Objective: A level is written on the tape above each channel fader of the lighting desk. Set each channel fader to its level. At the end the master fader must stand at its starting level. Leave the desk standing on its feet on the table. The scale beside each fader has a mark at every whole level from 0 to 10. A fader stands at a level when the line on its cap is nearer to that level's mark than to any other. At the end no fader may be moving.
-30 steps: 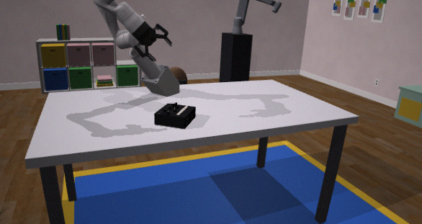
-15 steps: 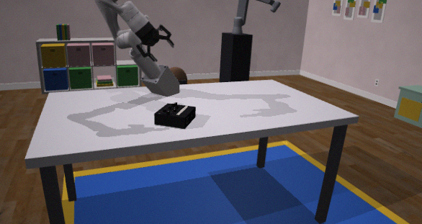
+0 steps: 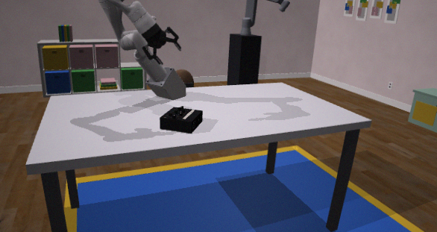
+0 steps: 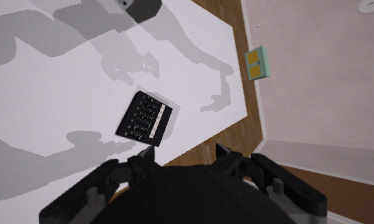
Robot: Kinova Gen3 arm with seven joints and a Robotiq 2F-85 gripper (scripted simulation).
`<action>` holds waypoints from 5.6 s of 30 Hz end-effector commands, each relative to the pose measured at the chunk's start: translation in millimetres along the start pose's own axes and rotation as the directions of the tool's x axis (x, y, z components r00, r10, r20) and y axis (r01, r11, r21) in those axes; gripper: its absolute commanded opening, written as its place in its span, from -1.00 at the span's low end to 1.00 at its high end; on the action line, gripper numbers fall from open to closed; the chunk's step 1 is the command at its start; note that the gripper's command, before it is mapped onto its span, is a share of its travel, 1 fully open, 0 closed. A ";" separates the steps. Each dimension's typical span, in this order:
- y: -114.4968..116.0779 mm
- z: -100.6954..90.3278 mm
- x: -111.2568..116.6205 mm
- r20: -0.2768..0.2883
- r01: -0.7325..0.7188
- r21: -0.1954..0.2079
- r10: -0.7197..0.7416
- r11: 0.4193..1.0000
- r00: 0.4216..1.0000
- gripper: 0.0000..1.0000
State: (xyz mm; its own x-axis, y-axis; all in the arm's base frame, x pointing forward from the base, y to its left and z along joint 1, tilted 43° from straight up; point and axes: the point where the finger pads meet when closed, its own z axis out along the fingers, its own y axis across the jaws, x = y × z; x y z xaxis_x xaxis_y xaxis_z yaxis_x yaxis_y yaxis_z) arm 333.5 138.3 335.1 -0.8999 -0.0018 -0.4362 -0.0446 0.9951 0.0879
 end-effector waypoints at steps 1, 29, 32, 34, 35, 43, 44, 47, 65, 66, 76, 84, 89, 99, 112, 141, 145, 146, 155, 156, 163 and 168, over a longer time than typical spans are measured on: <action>-2.9 0.4 -1.6 0.005 -0.008 0.010 0.008 1.000 1.000 1.00; -4.5 11.6 3.2 0.003 0.004 0.088 -0.005 0.996 1.000 1.00; -4.5 11.6 3.2 0.003 0.004 0.088 -0.005 0.996 1.000 1.00; -4.5 11.6 3.2 0.003 0.004 0.088 -0.005 0.996 1.000 1.00; -4.5 11.6 3.2 0.003 0.004 0.088 -0.005 0.996 1.000 1.00; -4.5 11.6 3.2 0.003 0.004 0.088 -0.005 0.996 1.000 1.00; -5.5 17.2 5.3 0.002 0.011 0.126 -0.012 0.992 1.000 1.00; -5.5 17.2 5.3 0.002 0.011 0.126 -0.012 0.992 1.000 1.00; -6.7 22.9 7.3 0.002 0.018 0.163 -0.019 0.986 1.000 1.00; -6.7 22.9 7.3 0.002 0.018 0.163 -0.019 0.986 1.000 1.00; -6.7 22.9 7.3 0.002 0.018 0.163 -0.019 0.986 1.000 1.00; -7.9 28.5 9.2 0.001 0.025 0.199 -0.026 0.980 1.000 1.00; -7.9 28.5 9.2 0.001 0.025 0.199 -0.026 0.980 1.000 1.00; -9.2 34.2 11.0 0.000 0.032 0.233 -0.033 0.972 0.999 1.00; -10.6 39.9 12.7 -0.001 0.040 0.266 -0.041 0.963 0.999 1.00; -13.5 51.0 15.7 -0.004 0.055 0.327 -0.057 0.943 0.998 1.00; -13.5 51.0 15.7 -0.004 0.055 0.327 -0.057 0.943 0.998 1.00; -13.5 51.0 15.7 -0.004 0.055 0.327 -0.057 0.943 0.998 1.00; -14.9 56.6 17.2 -0.006 0.063 0.355 -0.065 0.933 0.998 1.00; -14.9 56.6 17.2 -0.006 0.063 0.355 -0.065 0.933 0.998 1.00; -16.4 62.0 18.6 -0.008 0.070 0.381 -0.073 0.922 0.997 1.00; -16.4 62.0 18.6 -0.008 0.070 0.381 -0.073 0.922 0.997 1.00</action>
State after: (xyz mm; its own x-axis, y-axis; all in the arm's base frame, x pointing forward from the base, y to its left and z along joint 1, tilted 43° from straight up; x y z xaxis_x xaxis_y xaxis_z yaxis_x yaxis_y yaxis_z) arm 344.2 126.7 271.9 -0.8984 -0.0886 -0.4302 0.0489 0.9532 -0.2985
